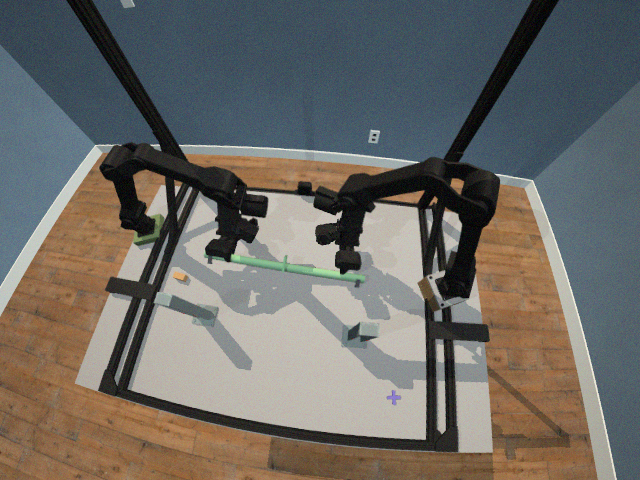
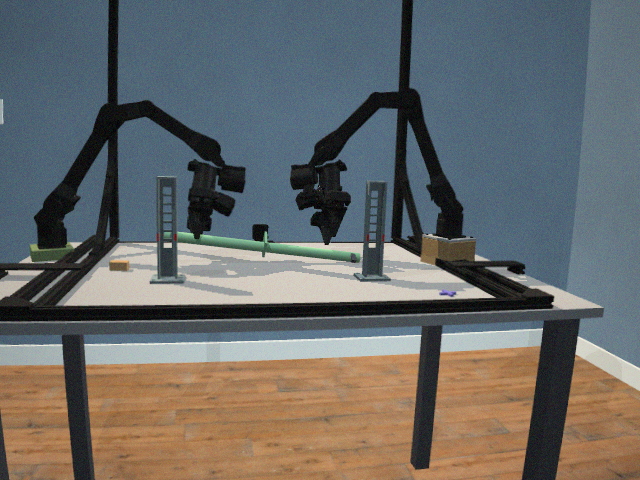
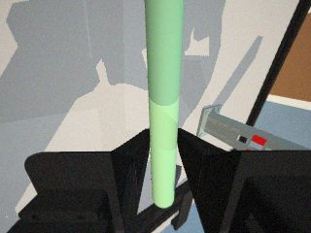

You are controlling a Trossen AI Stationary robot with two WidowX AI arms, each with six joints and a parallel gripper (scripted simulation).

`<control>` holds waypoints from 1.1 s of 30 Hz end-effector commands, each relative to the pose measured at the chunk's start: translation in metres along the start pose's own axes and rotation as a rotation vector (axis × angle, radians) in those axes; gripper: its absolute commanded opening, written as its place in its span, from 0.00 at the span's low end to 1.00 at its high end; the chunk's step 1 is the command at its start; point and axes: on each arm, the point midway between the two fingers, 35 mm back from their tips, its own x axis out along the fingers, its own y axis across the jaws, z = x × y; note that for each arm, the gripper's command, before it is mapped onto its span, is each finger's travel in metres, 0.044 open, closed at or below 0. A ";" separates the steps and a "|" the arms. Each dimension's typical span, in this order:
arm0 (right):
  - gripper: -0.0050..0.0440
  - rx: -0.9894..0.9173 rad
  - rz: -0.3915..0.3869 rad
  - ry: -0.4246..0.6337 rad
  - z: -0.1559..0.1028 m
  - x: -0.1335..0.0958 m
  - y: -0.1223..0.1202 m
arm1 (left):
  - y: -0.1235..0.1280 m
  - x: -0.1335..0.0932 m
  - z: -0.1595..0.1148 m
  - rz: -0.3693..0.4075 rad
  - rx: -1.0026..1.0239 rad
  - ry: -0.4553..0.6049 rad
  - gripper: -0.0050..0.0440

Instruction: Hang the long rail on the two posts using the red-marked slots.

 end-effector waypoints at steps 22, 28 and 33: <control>0.10 0.001 -0.006 -0.002 0.001 -0.001 -0.001 | 0.027 0.021 0.001 -0.485 0.013 -0.035 0.43; 0.10 0.000 -0.006 -0.002 0.001 -0.001 -0.001 | 0.028 0.021 0.001 -0.498 0.015 -0.042 0.43; 0.10 0.000 -0.006 -0.002 0.001 -0.001 -0.001 | 0.025 0.026 0.001 -0.498 0.015 -0.042 0.43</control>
